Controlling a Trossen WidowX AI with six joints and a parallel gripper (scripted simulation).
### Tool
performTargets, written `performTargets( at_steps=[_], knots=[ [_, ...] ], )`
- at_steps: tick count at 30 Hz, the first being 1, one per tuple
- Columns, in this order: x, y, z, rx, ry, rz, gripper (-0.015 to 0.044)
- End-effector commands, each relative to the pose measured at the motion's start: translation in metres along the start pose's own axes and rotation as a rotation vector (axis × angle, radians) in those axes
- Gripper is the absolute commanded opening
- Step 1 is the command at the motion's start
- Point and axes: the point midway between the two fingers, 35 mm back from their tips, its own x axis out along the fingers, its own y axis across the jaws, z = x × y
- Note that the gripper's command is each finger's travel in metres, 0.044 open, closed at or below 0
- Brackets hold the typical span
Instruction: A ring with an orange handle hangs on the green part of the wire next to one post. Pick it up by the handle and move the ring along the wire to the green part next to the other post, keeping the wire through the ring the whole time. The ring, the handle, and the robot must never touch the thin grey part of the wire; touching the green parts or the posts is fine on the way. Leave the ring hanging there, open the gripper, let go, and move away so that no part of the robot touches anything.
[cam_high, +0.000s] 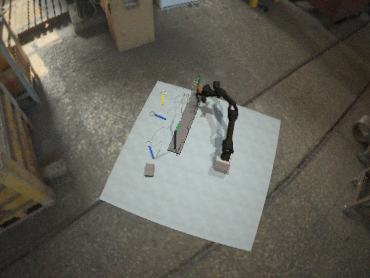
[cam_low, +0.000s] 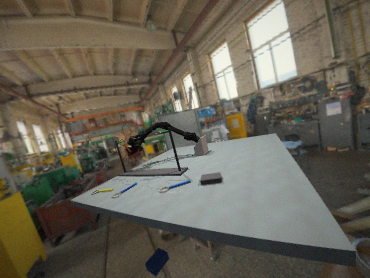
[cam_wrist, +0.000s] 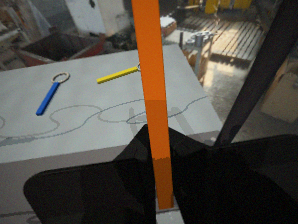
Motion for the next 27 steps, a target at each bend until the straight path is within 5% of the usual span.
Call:
performTargets(
  at_steps=[1,27],
  knots=[
    [-0.008,0.006,0.001,0.007,0.045,0.004,-0.015],
    [-0.011,0.07,0.009,0.331,0.041,0.183,-0.015]
  ],
)
